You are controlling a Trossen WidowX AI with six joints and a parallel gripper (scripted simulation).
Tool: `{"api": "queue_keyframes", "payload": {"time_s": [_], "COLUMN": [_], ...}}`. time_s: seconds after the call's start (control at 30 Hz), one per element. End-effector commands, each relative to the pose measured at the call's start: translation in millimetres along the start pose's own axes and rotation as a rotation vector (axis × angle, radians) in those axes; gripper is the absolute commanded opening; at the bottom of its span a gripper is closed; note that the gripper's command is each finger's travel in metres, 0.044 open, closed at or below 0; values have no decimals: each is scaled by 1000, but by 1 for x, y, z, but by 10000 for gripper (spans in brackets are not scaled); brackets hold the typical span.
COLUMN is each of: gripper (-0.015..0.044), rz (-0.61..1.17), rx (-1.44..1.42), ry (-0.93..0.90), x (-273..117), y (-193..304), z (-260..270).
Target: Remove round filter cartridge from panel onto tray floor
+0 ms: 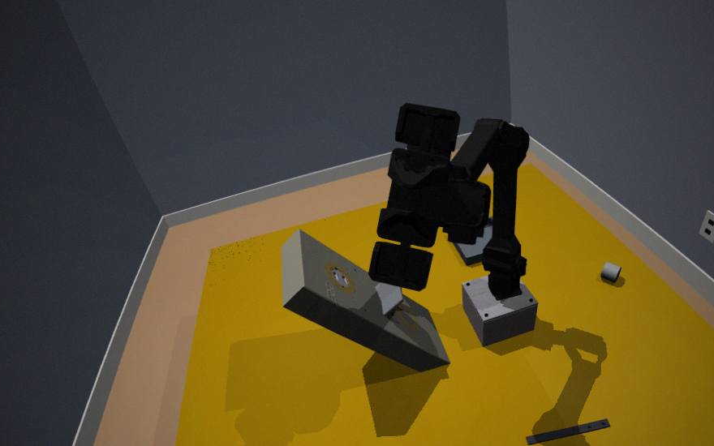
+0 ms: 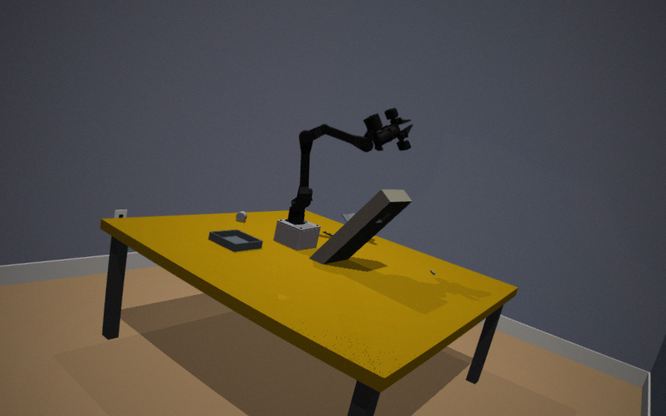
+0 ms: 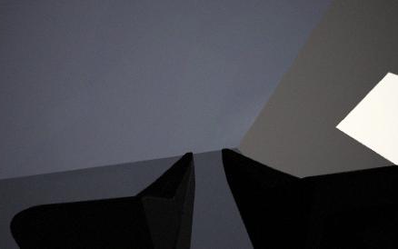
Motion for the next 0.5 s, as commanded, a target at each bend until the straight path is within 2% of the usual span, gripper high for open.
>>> {"api": "queue_keyframes", "payload": {"time_s": [0.0,0.23,0.47], "gripper": [94,94,94], "rz": [297,515,761], "rx": [623,971,1302], "ry": [-165,-174,-110], "x": [-44,-72,-103], "y": [31,45,55], "z": [15,22,29]}}
Point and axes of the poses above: the point midway between the two fingers, 35 mm back from their tips, its own x axis out along the fingers, its own z axis across the jaws, y = z × x, the point moved 9 cm from there along -x, back along the fingers, and after that the axes turned 3 degrees about x, right-handed, at the moved point
